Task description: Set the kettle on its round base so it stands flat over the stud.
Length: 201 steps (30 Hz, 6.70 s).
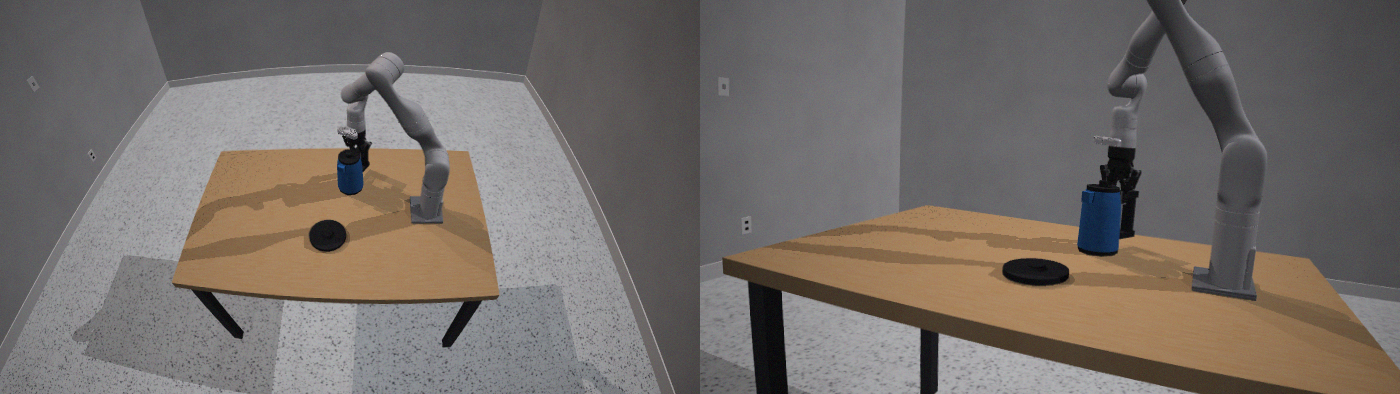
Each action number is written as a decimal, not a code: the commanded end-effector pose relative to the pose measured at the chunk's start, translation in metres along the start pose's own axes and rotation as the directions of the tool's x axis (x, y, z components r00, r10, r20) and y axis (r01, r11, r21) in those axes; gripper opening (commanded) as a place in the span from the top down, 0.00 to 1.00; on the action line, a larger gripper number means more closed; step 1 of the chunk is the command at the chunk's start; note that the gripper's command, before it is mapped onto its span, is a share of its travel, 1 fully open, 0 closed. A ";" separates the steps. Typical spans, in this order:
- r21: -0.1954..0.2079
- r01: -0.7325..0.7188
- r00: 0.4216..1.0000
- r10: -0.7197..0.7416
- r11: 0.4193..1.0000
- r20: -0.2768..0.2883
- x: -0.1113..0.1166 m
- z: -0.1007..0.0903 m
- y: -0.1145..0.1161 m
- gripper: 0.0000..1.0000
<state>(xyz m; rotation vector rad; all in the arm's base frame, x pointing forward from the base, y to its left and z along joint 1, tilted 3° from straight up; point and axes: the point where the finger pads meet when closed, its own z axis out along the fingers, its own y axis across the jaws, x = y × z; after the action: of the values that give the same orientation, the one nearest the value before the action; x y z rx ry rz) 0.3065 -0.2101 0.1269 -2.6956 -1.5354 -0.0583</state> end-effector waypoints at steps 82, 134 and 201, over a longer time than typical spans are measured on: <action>-0.001 0.000 1.000 0.000 1.000 0.000 0.000 -0.039 0.000 1.00; -0.001 0.000 1.000 0.000 1.000 0.000 0.000 -0.047 0.000 1.00; -0.001 0.000 1.000 0.000 1.000 0.000 0.089 -0.048 -0.023 1.00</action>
<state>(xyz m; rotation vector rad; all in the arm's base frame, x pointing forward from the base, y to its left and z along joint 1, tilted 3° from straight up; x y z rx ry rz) 0.3274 -0.1329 0.1776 -2.7090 -1.5109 -0.0518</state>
